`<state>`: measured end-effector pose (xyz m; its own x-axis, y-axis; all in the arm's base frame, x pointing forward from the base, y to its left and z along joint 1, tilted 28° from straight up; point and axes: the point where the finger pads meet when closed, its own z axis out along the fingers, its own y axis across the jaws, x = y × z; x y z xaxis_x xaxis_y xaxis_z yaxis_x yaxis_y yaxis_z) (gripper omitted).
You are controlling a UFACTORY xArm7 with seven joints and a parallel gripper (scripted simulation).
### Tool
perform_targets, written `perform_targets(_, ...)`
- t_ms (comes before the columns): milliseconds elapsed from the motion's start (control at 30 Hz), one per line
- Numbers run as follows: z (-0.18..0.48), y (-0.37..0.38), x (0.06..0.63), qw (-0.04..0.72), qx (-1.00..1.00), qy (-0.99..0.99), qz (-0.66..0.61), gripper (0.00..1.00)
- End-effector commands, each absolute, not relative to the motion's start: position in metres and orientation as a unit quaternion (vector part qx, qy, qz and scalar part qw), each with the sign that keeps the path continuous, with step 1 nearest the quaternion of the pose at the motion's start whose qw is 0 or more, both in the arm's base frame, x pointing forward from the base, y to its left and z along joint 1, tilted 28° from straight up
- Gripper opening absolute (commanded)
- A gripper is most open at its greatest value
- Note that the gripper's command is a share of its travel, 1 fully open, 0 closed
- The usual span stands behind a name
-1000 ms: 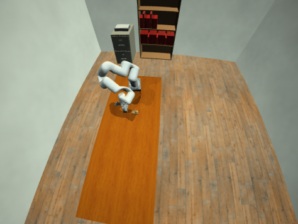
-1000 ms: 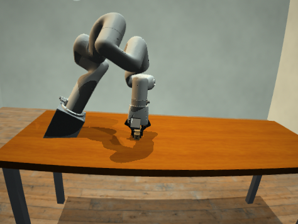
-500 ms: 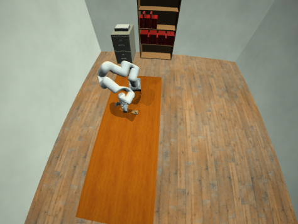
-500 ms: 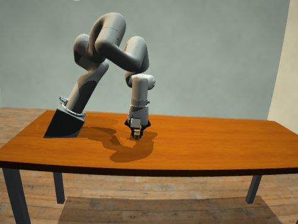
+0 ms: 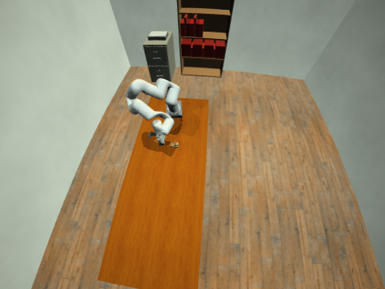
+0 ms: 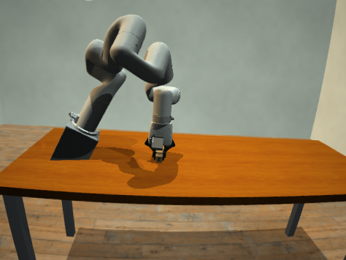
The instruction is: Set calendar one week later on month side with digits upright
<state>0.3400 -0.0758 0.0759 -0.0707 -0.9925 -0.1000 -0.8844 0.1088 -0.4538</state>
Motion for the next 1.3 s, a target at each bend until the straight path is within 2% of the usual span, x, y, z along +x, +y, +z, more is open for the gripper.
perform_targets(0, 0.0765, -0.0760, 0.3404, 0.195, -0.653, 0.718, -0.139, 0.27)
perform_targets(1267, 0.0732, -0.0758, 0.3421, 0.195, -0.653, 0.718, -0.139, 0.27)
